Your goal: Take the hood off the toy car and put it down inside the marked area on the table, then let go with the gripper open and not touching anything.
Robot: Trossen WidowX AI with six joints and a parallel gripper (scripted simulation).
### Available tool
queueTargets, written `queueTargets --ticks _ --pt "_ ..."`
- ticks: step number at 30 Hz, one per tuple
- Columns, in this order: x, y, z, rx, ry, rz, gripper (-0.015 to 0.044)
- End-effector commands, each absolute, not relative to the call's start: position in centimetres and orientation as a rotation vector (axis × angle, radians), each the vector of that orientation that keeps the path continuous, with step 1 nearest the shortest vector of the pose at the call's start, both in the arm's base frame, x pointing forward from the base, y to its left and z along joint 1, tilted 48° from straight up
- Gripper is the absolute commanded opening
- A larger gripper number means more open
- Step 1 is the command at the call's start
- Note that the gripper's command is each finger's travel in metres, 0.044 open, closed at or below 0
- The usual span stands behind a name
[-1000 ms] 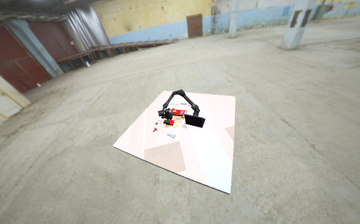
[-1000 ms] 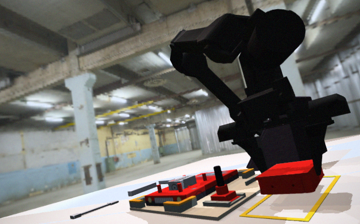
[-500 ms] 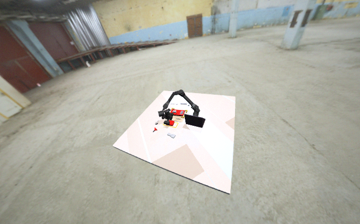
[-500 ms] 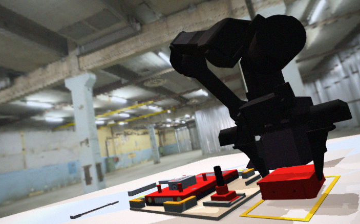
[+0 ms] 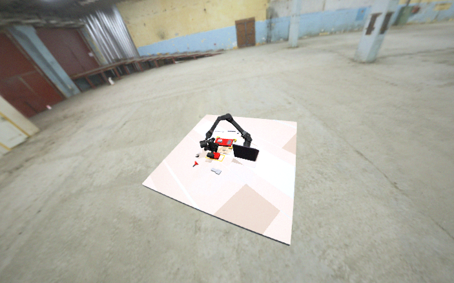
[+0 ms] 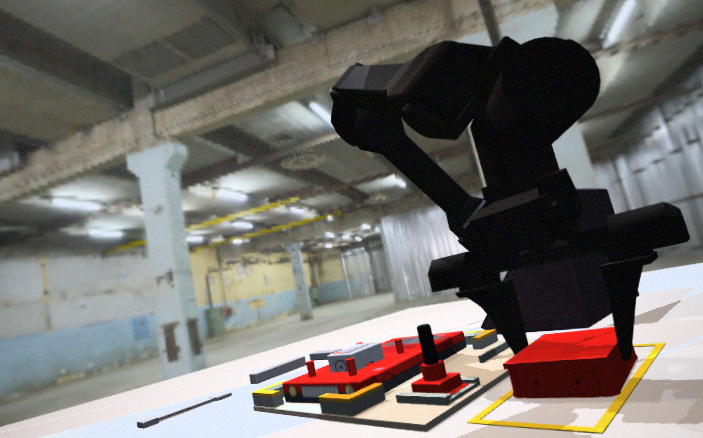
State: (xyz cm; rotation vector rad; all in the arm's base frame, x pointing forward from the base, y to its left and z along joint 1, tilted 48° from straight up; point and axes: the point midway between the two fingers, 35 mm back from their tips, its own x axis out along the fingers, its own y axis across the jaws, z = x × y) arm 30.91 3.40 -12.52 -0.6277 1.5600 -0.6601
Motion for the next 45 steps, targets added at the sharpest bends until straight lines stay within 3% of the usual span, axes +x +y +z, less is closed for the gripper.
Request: queueTargets --ticks 1,15,24,45 --pt "30.9 3.4 -12.5 -0.628 1.560 -0.660 0.0079" --pt "31.0 3.5 -12.4 -0.627 1.560 -0.660 0.0440" --pt "31.6 8.5 -7.9 -0.630 1.567 -0.667 0.0440" --pt "31.6 8.7 -7.7 -0.630 1.568 -0.667 0.0440"
